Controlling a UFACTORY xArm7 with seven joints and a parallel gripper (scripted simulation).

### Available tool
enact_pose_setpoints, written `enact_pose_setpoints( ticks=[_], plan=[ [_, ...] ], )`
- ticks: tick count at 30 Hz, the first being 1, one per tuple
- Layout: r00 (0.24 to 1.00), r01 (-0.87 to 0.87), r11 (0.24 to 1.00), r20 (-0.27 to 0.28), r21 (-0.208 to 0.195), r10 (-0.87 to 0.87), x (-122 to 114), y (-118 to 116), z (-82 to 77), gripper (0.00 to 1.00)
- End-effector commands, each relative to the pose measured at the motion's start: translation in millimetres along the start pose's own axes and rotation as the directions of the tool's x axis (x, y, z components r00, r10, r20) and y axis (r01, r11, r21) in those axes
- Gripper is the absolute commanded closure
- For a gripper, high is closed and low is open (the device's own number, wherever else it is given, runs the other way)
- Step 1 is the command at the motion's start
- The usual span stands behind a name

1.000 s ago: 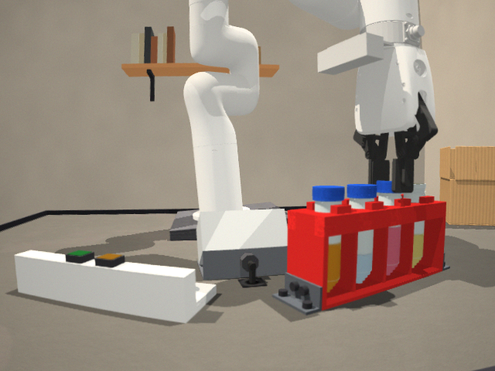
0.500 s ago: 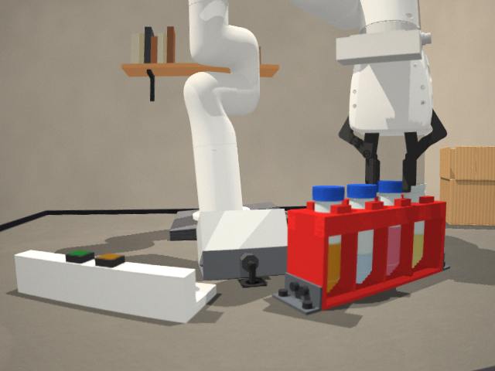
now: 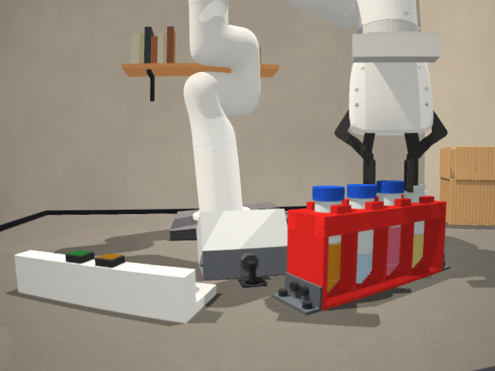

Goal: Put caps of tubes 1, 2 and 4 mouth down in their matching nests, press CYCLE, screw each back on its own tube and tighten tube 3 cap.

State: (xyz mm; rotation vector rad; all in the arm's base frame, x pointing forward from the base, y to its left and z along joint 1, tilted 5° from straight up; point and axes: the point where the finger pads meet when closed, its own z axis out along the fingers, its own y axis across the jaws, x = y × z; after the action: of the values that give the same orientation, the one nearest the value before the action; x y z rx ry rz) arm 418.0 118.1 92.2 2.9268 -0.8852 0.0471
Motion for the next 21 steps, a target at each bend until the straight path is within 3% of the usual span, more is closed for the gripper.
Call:
enact_pose_setpoints(
  ticks=[1,8,12,18,20,21],
  plan=[
    [1.0,0.007,1.0,0.0,0.006,-0.007,0.6,-1.8,-2.1,0.54],
    [1.0,0.006,1.0,0.0,0.005,-0.006,0.7,-1.7,-2.0,0.54],
    [0.956,-0.292,0.956,0.002,0.005,0.292,0.7,-1.8,-2.1,0.54],
    [0.861,-0.509,0.861,0.005,0.005,0.509,0.7,-1.8,-2.1,0.54],
    [0.861,-0.509,0.861,0.005,0.005,0.509,0.7,-1.8,-2.1,0.54],
    [0.803,-0.596,0.803,0.004,0.004,0.596,0.7,-1.8,-2.1,0.54]
  ],
)
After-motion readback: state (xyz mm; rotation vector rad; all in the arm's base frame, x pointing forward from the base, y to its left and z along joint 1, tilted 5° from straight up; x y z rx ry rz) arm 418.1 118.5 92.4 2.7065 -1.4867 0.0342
